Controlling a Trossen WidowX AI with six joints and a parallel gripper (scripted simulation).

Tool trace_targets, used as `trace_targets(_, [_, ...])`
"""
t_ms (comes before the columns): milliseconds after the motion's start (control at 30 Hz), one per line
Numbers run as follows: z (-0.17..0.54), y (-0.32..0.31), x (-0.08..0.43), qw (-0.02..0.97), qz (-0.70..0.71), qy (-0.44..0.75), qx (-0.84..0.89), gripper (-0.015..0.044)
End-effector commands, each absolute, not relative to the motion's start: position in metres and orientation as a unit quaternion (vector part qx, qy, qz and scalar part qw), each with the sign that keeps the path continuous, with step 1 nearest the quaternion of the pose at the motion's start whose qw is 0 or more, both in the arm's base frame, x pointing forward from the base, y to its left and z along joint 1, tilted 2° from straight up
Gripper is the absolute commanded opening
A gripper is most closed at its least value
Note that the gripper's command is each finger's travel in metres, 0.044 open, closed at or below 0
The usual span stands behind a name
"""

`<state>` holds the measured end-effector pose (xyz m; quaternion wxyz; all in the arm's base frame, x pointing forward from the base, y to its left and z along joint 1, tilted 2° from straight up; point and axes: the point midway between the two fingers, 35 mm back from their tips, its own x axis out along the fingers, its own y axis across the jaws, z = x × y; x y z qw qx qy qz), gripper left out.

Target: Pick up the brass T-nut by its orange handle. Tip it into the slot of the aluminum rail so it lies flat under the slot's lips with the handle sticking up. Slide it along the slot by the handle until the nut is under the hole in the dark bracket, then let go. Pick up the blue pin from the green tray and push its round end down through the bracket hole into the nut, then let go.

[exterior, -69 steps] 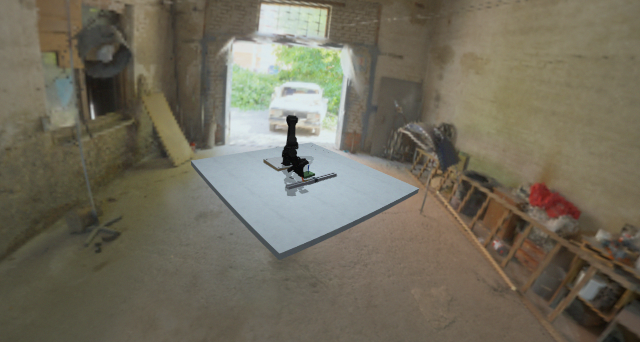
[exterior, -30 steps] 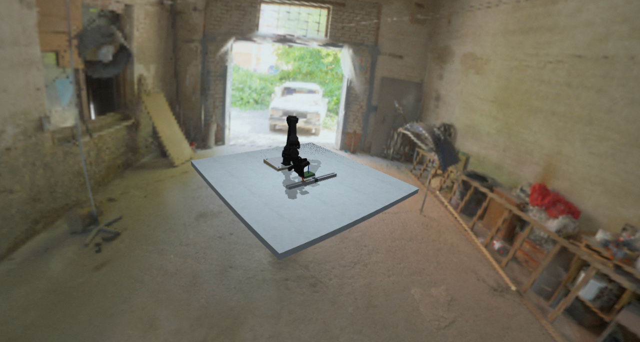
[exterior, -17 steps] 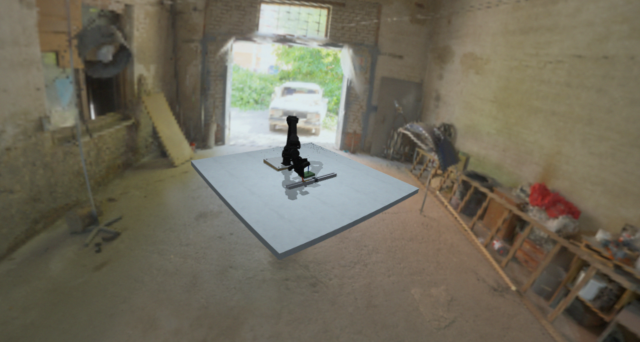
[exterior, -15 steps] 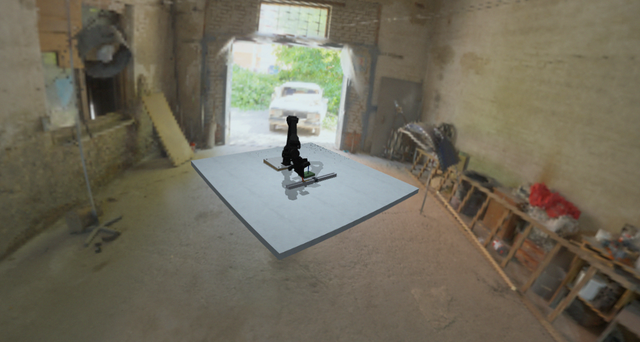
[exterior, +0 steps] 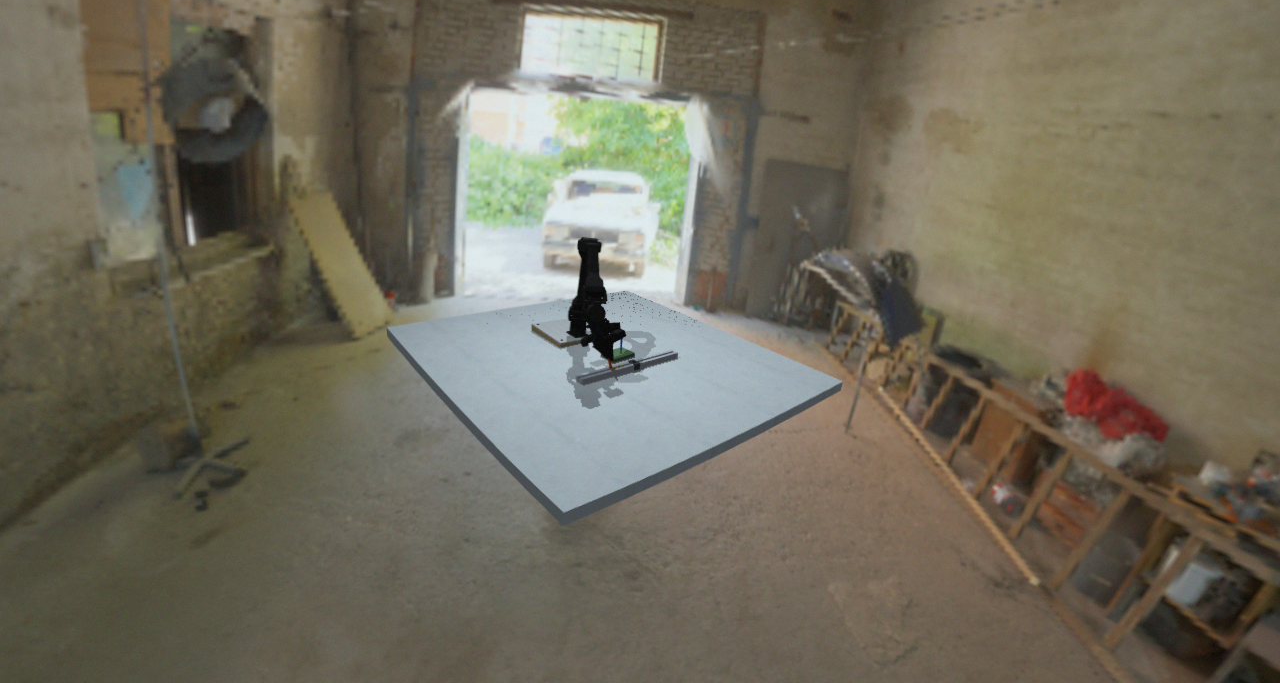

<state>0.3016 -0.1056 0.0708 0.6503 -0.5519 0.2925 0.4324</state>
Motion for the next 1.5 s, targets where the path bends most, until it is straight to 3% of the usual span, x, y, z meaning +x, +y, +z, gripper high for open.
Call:
trace_targets(0, [0.0719, -0.1068, 0.3034, 0.649, 0.433, 0.297, -0.550, -0.0150])
trace_targets(1467, [0.0737, -0.1067, 0.3085, 0.634, 0.460, 0.328, -0.528, -0.0150])
